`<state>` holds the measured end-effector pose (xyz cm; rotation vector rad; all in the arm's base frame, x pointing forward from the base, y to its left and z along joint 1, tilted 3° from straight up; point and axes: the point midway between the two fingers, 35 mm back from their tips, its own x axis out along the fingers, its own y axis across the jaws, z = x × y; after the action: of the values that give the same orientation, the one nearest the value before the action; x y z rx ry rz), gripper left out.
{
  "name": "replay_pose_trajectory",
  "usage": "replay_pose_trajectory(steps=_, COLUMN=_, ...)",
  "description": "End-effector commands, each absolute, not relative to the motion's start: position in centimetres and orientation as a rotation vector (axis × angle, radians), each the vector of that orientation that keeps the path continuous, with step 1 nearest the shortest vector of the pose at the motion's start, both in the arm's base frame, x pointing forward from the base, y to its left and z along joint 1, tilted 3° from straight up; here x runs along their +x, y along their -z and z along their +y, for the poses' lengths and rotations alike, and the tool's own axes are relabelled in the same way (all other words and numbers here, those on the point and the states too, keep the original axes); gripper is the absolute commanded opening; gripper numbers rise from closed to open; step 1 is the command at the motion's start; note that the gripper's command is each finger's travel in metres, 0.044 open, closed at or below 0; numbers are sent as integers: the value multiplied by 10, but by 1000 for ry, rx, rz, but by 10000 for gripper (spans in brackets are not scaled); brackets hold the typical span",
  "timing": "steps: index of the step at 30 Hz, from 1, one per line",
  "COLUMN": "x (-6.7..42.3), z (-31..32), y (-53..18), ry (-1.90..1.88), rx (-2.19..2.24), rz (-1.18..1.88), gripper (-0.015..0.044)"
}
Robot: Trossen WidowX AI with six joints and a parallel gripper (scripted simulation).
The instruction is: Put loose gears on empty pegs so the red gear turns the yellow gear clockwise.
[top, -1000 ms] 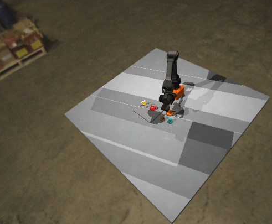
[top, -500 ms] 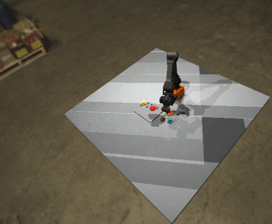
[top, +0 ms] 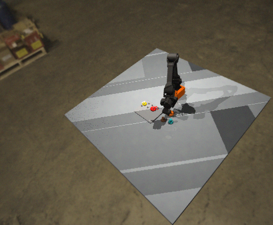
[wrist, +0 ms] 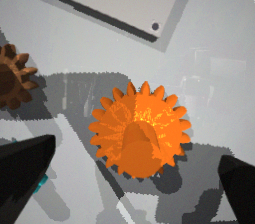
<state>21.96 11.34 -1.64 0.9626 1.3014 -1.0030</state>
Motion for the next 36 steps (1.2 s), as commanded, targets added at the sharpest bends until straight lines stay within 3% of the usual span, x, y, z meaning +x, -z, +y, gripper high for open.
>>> replay_pose_trajectory(steps=1, x=219, z=112, y=20, ry=1009, rx=958, rz=1298, gripper=440)
replay_pose_trajectory(steps=3, x=219, z=112, y=20, ry=1009, rx=958, rz=1298, gripper=440)
replay_pose_trajectory(steps=17, x=219, z=112, y=20, ry=1009, rx=958, rz=1298, gripper=72)
replay_pose_trajectory(steps=25, x=219, z=112, y=19, ry=1009, rx=958, rz=1298, gripper=0)
replay_pose_trajectory(steps=36, x=226, z=116, y=-5, ry=1008, rx=958, rz=1298, gripper=0)
